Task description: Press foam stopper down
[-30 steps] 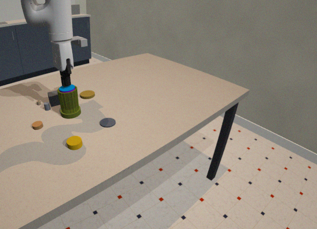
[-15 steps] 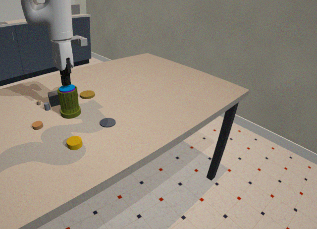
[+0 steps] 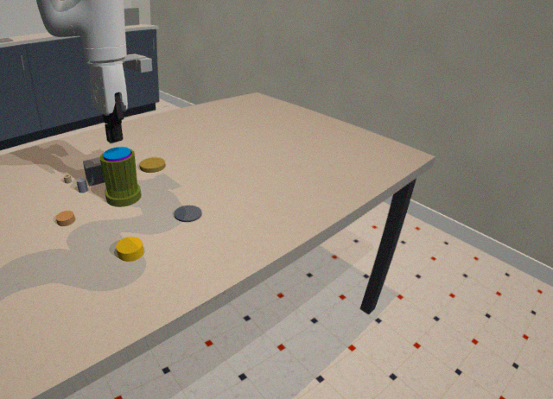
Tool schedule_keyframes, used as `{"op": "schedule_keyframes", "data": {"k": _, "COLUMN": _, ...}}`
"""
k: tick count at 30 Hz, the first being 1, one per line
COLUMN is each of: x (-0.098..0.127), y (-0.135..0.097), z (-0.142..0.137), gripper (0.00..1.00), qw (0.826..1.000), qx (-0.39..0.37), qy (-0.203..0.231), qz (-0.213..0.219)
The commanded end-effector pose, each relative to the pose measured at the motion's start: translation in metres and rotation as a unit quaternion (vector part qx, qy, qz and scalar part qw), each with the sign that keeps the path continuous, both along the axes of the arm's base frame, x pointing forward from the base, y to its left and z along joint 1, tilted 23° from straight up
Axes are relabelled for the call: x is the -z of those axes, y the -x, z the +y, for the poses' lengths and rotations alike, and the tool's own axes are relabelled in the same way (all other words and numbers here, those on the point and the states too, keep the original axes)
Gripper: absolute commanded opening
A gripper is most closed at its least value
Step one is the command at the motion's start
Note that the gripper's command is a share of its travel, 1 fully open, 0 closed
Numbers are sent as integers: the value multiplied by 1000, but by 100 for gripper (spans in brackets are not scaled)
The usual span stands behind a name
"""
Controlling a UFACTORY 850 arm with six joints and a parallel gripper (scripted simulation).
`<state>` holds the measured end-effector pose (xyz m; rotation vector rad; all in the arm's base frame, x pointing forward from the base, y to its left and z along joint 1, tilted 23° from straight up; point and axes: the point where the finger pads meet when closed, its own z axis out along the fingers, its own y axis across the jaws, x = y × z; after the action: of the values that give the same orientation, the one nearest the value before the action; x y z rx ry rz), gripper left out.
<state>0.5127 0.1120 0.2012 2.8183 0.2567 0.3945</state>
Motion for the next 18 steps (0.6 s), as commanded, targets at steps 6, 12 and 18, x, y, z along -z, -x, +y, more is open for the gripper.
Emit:
{"op": "schedule_keyframes", "data": {"k": 6, "x": -13, "y": 3, "z": 3, "gripper": 0, "qw": 1000, "qx": 0, "qy": 0, "qz": 0}}
{"op": "schedule_keyframes", "data": {"k": 12, "x": -13, "y": 3, "z": 3, "gripper": 0, "qw": 1000, "qx": 0, "qy": 0, "qz": 0}}
{"op": "schedule_keyframes", "data": {"k": 18, "x": -13, "y": 3, "z": 3, "gripper": 0, "qw": 1000, "qx": 0, "qy": 0, "qz": 0}}
